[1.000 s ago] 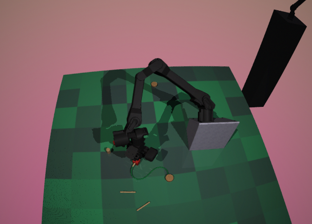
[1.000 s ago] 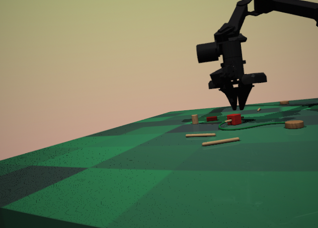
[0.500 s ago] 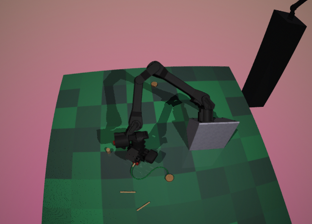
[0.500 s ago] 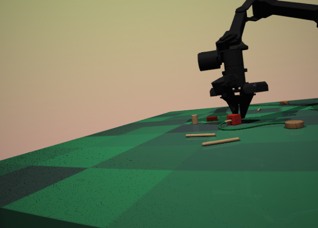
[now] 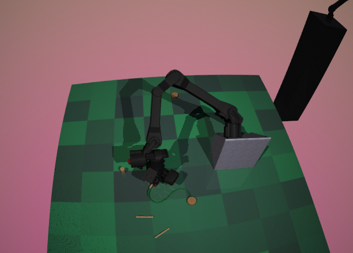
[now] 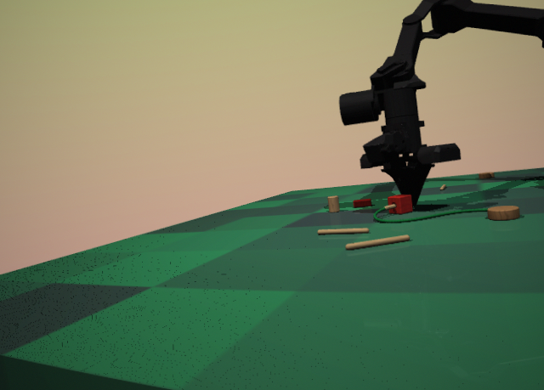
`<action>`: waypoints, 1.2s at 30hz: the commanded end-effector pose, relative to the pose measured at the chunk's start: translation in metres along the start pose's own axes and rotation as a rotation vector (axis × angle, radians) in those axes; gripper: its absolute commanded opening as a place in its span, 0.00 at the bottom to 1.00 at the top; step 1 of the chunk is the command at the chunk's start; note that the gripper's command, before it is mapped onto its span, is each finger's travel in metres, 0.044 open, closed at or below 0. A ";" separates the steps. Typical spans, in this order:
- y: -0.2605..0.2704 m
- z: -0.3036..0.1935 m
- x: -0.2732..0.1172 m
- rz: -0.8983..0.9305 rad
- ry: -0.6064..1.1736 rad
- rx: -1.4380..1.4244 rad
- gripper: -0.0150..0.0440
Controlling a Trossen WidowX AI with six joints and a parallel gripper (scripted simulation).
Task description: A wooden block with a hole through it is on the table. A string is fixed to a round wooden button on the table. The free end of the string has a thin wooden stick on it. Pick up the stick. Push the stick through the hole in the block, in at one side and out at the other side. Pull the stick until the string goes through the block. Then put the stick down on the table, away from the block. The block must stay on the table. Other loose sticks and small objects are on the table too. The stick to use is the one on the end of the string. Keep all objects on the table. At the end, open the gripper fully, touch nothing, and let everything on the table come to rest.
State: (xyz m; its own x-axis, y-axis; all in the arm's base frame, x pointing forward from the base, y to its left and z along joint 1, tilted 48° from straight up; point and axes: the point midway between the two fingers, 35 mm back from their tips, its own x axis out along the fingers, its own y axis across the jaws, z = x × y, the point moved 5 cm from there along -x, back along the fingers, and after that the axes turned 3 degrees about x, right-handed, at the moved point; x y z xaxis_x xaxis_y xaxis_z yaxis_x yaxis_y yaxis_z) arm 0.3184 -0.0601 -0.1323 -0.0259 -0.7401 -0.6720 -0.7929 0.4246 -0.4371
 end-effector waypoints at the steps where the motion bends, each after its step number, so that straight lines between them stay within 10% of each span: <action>1: 0.000 0.000 0.000 0.000 0.000 0.001 0.25; 36: 0.001 -0.012 0.000 -0.015 -0.022 0.015 0.25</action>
State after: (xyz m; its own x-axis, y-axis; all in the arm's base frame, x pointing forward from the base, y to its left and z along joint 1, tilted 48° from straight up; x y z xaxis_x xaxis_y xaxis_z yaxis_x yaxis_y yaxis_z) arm 0.3156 -0.0643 -0.1271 0.0019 -0.7341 -0.6791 -0.7804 0.4236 -0.4600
